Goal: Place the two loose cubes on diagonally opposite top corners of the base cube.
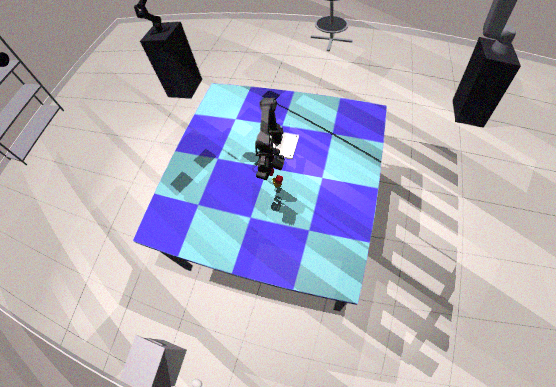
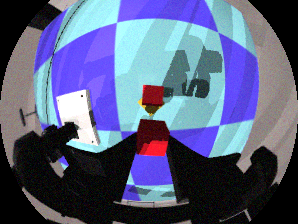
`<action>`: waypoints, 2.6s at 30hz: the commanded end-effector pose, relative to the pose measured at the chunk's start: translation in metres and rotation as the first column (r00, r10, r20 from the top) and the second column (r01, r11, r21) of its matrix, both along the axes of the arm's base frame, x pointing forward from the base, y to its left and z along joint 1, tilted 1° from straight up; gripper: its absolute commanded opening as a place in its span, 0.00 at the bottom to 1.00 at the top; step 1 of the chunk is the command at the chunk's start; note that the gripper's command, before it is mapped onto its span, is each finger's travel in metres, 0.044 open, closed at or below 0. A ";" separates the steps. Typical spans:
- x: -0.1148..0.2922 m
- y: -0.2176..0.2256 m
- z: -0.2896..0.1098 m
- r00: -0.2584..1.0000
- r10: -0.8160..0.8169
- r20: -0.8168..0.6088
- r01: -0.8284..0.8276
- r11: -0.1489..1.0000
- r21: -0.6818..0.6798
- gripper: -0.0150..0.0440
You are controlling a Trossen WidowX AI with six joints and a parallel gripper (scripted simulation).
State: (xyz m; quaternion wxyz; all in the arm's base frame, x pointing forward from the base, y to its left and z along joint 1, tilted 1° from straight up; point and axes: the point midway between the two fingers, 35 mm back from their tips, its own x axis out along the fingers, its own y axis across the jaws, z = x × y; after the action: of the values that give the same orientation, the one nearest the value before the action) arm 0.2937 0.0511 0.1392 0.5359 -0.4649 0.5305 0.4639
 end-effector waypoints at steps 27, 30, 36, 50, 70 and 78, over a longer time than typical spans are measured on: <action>-0.001 0.005 -0.035 1.000 0.015 0.002 -0.015 1.000 0.001 0.43; -0.001 0.005 -0.041 1.000 0.018 0.003 -0.018 1.000 0.002 0.43; 0.000 0.005 -0.053 1.000 0.023 0.003 -0.023 1.000 0.005 0.43; 0.000 0.005 -0.060 1.000 0.025 0.003 -0.025 1.000 0.005 0.43; 0.000 0.005 -0.060 1.000 0.025 0.003 -0.025 1.000 0.005 0.60; 0.000 0.005 -0.048 1.000 0.021 0.004 -0.021 1.000 0.000 0.60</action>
State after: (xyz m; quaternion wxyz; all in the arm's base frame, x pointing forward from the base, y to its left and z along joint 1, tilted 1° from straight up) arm 0.2916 0.0553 0.0843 0.5289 -0.4696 0.5275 0.4706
